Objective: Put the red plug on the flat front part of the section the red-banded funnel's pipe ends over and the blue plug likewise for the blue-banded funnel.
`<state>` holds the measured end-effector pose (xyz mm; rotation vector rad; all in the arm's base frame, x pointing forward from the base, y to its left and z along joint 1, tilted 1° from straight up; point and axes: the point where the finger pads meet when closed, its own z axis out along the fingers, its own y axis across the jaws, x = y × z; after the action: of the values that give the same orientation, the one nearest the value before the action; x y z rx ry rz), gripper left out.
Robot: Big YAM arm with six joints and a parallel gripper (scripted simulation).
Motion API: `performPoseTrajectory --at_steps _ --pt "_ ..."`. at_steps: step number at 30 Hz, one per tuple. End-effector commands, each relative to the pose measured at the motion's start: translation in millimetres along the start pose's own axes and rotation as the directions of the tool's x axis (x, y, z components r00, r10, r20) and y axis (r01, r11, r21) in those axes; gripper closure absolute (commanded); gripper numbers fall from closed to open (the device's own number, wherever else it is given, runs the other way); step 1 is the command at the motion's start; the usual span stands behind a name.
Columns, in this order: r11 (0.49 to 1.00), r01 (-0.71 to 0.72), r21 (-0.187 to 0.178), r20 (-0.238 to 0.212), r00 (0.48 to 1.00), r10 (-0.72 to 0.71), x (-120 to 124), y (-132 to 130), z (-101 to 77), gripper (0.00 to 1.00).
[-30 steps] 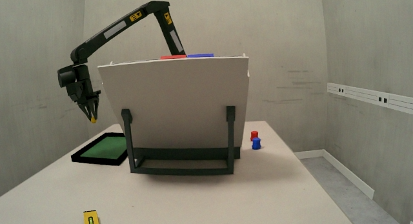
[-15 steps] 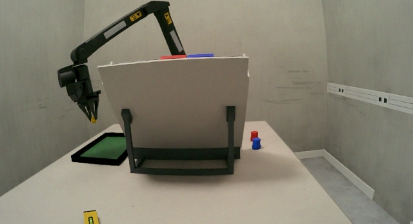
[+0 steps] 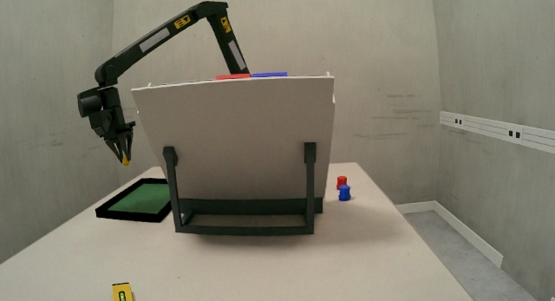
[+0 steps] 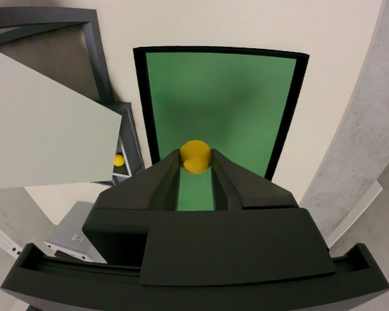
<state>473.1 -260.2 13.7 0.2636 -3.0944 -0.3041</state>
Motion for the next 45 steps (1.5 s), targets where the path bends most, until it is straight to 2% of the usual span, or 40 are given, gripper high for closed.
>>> performPoseTrajectory --at_steps 1,45 --pt "1.000 0.004 0.020 0.022 1.000 -0.004 -12.3 -7.5 -10.5 1.00" --pt "1.000 0.003 0.013 0.015 1.000 -0.003 -21.3 -12.8 -14.6 1.00"
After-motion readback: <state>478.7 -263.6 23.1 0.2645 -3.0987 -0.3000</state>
